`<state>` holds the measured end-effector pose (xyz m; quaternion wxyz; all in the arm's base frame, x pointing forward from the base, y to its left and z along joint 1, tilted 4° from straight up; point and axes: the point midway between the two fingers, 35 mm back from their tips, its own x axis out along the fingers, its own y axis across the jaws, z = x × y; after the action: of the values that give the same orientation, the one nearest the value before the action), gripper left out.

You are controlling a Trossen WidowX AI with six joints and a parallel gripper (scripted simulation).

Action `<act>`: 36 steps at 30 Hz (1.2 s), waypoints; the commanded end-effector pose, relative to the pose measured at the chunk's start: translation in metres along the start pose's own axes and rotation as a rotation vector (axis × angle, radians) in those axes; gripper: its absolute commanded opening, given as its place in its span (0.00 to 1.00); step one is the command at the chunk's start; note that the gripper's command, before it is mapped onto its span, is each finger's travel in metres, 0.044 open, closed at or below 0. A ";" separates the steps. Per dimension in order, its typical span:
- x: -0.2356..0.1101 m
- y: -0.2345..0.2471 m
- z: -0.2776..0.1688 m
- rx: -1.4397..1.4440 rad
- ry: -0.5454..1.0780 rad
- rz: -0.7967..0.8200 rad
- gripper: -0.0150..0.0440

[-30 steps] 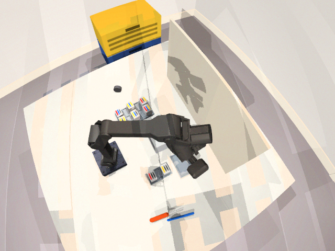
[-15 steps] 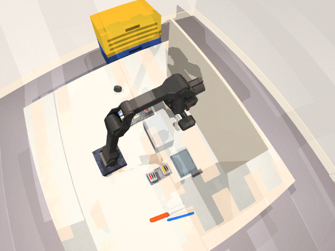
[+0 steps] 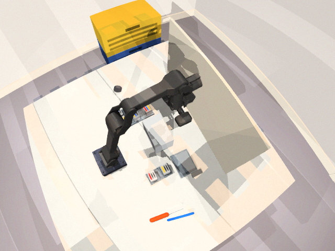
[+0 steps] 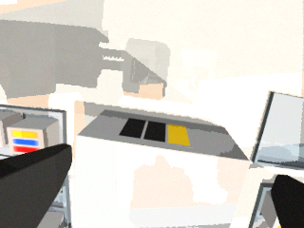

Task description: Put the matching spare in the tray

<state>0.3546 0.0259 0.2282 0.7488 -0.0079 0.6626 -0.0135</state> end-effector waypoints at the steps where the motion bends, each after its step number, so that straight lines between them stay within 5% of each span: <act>1: 0.003 0.001 0.000 0.006 0.014 0.003 1.00; 9: 0.008 -0.023 -0.006 0.151 0.016 -0.008 1.00; 23: 0.058 -0.181 -0.127 1.564 0.019 -0.051 1.00; 36: 0.061 -0.182 -0.129 1.582 0.019 -0.051 0.96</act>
<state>0.2339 -0.1569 0.1588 0.5297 0.5050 0.4687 -0.4947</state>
